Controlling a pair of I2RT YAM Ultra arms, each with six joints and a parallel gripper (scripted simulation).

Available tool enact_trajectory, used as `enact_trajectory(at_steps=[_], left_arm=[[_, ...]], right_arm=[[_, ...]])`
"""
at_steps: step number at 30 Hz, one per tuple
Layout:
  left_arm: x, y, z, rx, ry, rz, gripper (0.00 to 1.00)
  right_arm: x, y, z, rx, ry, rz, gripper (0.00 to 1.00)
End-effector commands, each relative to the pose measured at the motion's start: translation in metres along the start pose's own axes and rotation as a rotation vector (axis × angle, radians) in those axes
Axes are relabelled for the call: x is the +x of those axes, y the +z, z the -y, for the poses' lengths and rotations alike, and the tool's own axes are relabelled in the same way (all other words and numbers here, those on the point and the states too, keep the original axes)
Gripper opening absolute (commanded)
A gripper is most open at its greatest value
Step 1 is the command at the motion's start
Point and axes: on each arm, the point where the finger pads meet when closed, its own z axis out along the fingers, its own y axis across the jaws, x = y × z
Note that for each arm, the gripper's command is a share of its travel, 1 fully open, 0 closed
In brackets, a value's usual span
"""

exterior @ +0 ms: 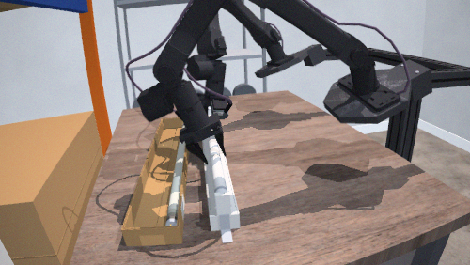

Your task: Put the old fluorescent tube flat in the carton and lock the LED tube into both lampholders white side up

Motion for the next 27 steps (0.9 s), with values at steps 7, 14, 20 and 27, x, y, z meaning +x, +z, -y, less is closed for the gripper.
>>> enact_trajectory(at_steps=[7,14,20,27], left_arm=[[-0.0068,-0.0028,-0.0007,0.004,0.02,0.016,0.49],[-0.0068,-0.0028,-0.0007,0.004,0.02,0.016,0.49],[-0.0068,-0.0028,-0.0007,0.004,0.02,0.016,0.49],[-0.0068,-0.0028,-0.0007,0.004,0.02,0.016,0.49]], right_arm=[[-0.0173,-0.0111,0.0152,0.039,0.027,0.059,0.11],[-0.0173,-0.0111,0.0152,0.039,0.027,0.059,0.49],[-0.0173,-0.0111,0.0152,0.039,0.027,0.059,0.49],[-0.0173,-0.0111,0.0152,0.039,0.027,0.059,0.49]])
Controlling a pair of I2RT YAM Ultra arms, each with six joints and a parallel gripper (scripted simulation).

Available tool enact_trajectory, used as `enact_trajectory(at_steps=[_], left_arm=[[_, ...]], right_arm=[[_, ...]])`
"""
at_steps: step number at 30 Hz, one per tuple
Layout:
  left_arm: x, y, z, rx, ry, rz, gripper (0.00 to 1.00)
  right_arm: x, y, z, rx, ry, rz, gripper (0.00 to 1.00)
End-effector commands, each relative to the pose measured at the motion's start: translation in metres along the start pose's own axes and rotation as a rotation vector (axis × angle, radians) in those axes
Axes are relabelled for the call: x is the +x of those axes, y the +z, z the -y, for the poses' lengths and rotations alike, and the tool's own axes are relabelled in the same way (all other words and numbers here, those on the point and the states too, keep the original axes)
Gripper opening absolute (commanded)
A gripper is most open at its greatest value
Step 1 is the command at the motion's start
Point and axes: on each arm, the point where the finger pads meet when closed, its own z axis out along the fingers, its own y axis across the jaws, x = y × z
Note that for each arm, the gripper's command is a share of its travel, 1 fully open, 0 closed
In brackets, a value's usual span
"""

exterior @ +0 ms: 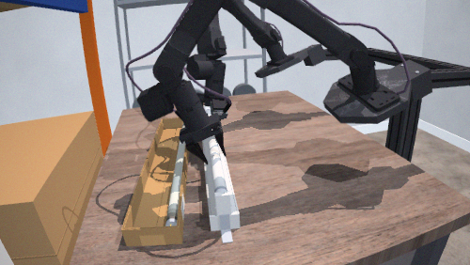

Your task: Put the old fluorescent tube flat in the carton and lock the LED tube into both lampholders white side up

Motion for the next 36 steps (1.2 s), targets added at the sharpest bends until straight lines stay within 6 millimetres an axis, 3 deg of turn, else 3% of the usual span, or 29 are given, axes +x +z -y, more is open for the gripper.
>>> enact_trajectory(at_steps=[1,2,6,14,17,18,19,21,23,25,26,27,28,36], left_arm=[[-0.004,-0.004,-0.001,-0.003,0.012,0.016,0.49],[-0.007,-0.028,-0.002,-0.02,0.007,0.018,0.49],[-0.006,-0.039,0.002,0.002,0.007,0.015,0.49],[-0.006,-0.065,0.003,-0.002,0.007,0.015,0.49],[-0.008,-0.058,-0.003,-0.015,0.007,0.017,0.49],[-0.006,-0.071,0.003,-0.006,0.006,0.016,0.49],[-0.007,-0.07,-0.002,-0.029,0.014,0.019,0.49],[-0.007,-0.064,-0.002,-0.017,0.018,0.017,0.49],[-0.005,-0.05,0.011,0.033,0.021,0.011,0.49],[-0.004,-0.056,0.003,0.007,0.011,0.014,0.49],[-0.003,-0.061,-0.006,-0.027,0.004,0.018,0.49],[-0.001,-0.055,-0.003,-0.007,0.002,0.015,0.49],[0.0,-0.053,-0.004,-0.012,-0.001,0.016,0.49],[-0.001,-0.044,0.002,0.0,0.005,0.014,0.49]], right_arm=[[-0.009,-0.006,0.007,0.015,0.013,0.033,0.49],[0.002,-0.018,-0.006,-0.005,-0.006,-0.004,0.49],[-0.011,-0.039,0.013,0.021,0.018,0.018,0.49],[-0.013,-0.068,0.014,0.029,0.021,0.03,0.49],[-0.018,-0.068,0.017,0.039,0.022,0.048,0.49],[-0.004,-0.068,0.002,0.011,0.005,0.011,0.49],[-0.003,-0.062,-0.004,0.005,-0.004,0.017,0.49],[-0.008,-0.064,0.0,0.009,0.001,0.033,0.49],[-0.01,-0.068,0.003,0.015,0.006,0.043,0.49],[-0.013,-0.067,0.005,0.025,0.014,0.054,0.49],[-0.009,-0.065,0.0,0.018,0.008,0.046,0.49],[-0.002,-0.053,0.015,-0.004,0.013,0.012,0.49],[0.003,-0.045,0.003,-0.048,-0.017,-0.01,0.49],[0.028,-0.04,0.0,-0.27,-0.09,-0.05,0.49]])
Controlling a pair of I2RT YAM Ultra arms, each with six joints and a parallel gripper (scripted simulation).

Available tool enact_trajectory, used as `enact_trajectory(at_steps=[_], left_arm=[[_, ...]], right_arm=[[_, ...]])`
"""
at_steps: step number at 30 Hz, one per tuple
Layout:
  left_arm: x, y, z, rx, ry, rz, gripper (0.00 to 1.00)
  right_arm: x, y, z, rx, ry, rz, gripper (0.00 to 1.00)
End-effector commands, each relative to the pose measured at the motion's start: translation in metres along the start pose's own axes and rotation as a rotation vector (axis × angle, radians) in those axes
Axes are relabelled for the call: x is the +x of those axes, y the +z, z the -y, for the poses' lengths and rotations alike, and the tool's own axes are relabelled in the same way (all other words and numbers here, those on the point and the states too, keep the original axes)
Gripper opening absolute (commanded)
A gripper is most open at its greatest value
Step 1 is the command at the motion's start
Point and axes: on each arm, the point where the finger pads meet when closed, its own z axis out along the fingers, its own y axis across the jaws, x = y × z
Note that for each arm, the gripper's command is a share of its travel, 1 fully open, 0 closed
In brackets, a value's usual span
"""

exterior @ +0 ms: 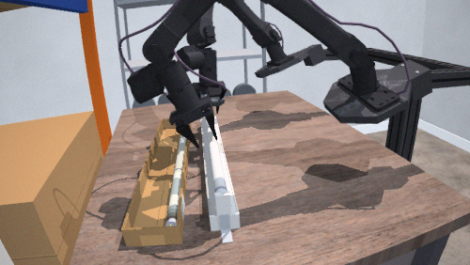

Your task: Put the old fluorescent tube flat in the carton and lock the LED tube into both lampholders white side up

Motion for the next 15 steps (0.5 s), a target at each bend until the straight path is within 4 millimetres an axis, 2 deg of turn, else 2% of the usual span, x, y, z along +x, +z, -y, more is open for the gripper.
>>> enact_trajectory(at_steps=[1,2,3,5,8,10,11,12,15], left_arm=[[0.002,0.003,-0.001,-0.007,-0.003,0.014,0.49],[-0.002,-0.012,-0.007,-0.049,0.004,0.019,0.49],[0.002,-0.003,-0.004,-0.025,-0.005,0.016,0.49],[-0.001,0.008,0.003,0.007,0.005,0.012,0.49],[0.004,-0.002,-0.006,-0.031,-0.009,0.015,0.49],[-0.001,0.003,0.001,-0.013,0.005,0.014,0.49],[-0.007,-0.001,0.001,-0.022,0.02,0.015,0.49],[-0.008,0.0,0.0,-0.013,0.022,0.014,0.49],[-0.008,0.002,0.0,-0.016,0.021,0.014,0.49]], right_arm=[[0.007,-0.004,-0.005,-0.166,-0.074,-0.006,0.49],[-0.01,-0.009,-0.013,-0.137,-0.099,0.016,0.49],[0.002,-0.003,0.003,-0.123,-0.05,0.002,0.49],[0.01,0.0,0.006,-0.164,-0.048,-0.006,0.49],[0.023,0.001,0.005,-0.271,-0.065,-0.01,0.49],[0.034,0.0,0.004,-0.351,-0.071,-0.007,0.49],[0.018,-0.003,-0.001,-0.322,-0.094,0.006,0.49],[0.028,0.003,0.012,-0.308,-0.056,-0.004,0.49],[0.03,0.002,0.012,-0.323,-0.056,-0.003,0.49]])
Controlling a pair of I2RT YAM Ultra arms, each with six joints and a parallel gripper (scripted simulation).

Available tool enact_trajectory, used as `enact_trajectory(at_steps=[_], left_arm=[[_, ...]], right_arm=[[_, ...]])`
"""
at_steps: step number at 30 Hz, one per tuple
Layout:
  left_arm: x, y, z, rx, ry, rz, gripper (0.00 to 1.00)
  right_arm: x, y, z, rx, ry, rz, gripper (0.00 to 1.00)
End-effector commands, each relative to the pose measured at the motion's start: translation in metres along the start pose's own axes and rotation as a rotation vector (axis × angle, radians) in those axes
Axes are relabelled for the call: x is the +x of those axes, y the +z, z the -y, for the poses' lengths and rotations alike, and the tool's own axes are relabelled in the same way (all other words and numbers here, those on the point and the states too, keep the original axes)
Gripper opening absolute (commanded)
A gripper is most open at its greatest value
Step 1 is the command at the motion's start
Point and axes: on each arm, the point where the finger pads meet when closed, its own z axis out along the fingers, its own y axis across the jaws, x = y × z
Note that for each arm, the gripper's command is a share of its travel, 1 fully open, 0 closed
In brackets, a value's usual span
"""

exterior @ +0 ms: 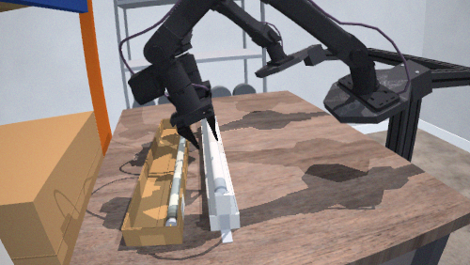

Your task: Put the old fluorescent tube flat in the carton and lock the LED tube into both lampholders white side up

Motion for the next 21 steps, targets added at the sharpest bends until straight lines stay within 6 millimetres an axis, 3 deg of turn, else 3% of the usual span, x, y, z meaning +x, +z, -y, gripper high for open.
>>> enact_trajectory(at_steps=[1,6,7,8,11,13,17,19,20,21], left_arm=[[0.003,-0.006,-0.004,-0.019,-0.002,0.007,0.49],[-0.002,-0.001,-0.002,-0.021,0.008,0.01,0.49],[-0.006,-0.018,-0.012,-0.073,0.013,0.014,0.49],[0.003,-0.011,-0.012,-0.058,-0.005,0.009,0.49],[0.006,0.008,0.001,0.0,-0.005,-0.006,0.49],[-0.005,-0.011,-0.011,-0.062,0.012,0.012,0.49],[-0.006,-0.011,-0.01,-0.058,0.013,0.014,0.49],[0.007,0.001,0.003,0.01,-0.007,0.001,0.49],[0.007,0.004,0.004,0.019,-0.004,-0.002,0.49],[0.003,0.006,0.007,0.027,0.006,-0.004,0.49]], right_arm=[[0.001,-0.006,-0.01,-0.092,-0.044,0.003,0.49],[0.027,-0.01,-0.013,-0.272,-0.042,0.029,0.49],[0.013,-0.011,-0.017,-0.248,-0.068,0.033,0.49],[0.024,-0.008,-0.005,-0.24,-0.031,0.029,0.49],[0.039,-0.01,-0.008,-0.331,-0.024,0.044,0.49],[0.034,-0.015,-0.014,-0.374,-0.045,0.063,0.49],[0.032,-0.014,-0.01,-0.361,-0.044,0.064,0.49],[0.029,-0.028,0.005,-0.268,-0.028,0.077,0.49],[0.041,-0.028,0.018,-0.241,0.025,0.065,0.49],[0.045,-0.025,0.016,-0.255,0.02,0.062,0.49]])
